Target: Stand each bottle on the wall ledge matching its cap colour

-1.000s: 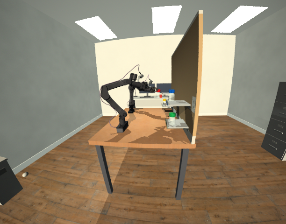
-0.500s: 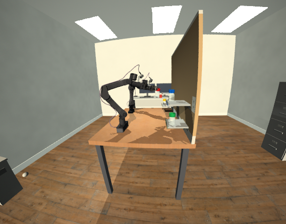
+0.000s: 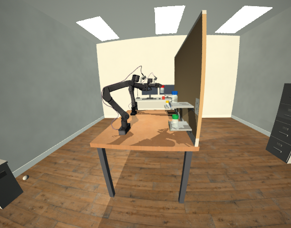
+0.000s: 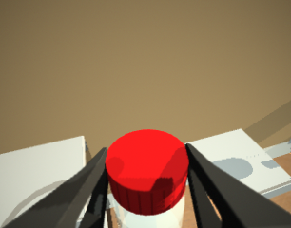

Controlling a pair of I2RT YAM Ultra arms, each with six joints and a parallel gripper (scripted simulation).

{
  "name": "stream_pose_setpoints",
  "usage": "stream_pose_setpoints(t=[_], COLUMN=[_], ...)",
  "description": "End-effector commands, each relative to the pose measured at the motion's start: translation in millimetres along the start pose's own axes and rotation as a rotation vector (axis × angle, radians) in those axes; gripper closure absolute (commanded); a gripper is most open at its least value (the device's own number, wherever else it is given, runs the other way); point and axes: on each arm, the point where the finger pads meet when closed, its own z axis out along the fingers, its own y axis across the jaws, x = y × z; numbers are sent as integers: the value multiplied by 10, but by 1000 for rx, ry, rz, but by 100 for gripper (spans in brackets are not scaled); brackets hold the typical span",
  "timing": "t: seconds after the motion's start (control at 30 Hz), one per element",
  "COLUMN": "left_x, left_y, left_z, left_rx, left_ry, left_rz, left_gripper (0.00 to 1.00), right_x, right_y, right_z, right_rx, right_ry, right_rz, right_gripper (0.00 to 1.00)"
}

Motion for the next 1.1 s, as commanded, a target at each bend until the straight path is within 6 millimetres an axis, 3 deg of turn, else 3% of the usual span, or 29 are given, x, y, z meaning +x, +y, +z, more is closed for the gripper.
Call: stream_pose_setpoints(t=[0.0, 0.13, 0.2, 0.4, 0.53, 0.83, 1.07], left_x=[-228, -186, -186, -175, -177, -290, -174], left_y=[142, 594, 594, 1018, 1166, 1276, 1216], left_z=[-167, -194, -194, -213, -225, -277, -282], left_rx=[121, 95, 95, 60, 28, -114, -265], left_ry=[-46, -33, -33, -32, -31, -83, -99], left_rz=[23, 25, 25, 29, 28, 1, -40], left_gripper=[51, 51, 51, 51, 51, 51, 51], right_x=[-182, -182, -182, -182, -182, -182, -182], right_y=[-2, -2, -2, -2, -2, -2, -2], right_z=[-124, -124, -124, -124, -124, -124, -124], right_rx=[6, 6, 6, 6, 6, 6, 6], right_ry=[-52, -52, -52, -52, -52, -52, -52], right_rz=[0, 0, 0, 0, 0, 0, 0], right_gripper=[13, 13, 13, 13, 13, 13, 13])
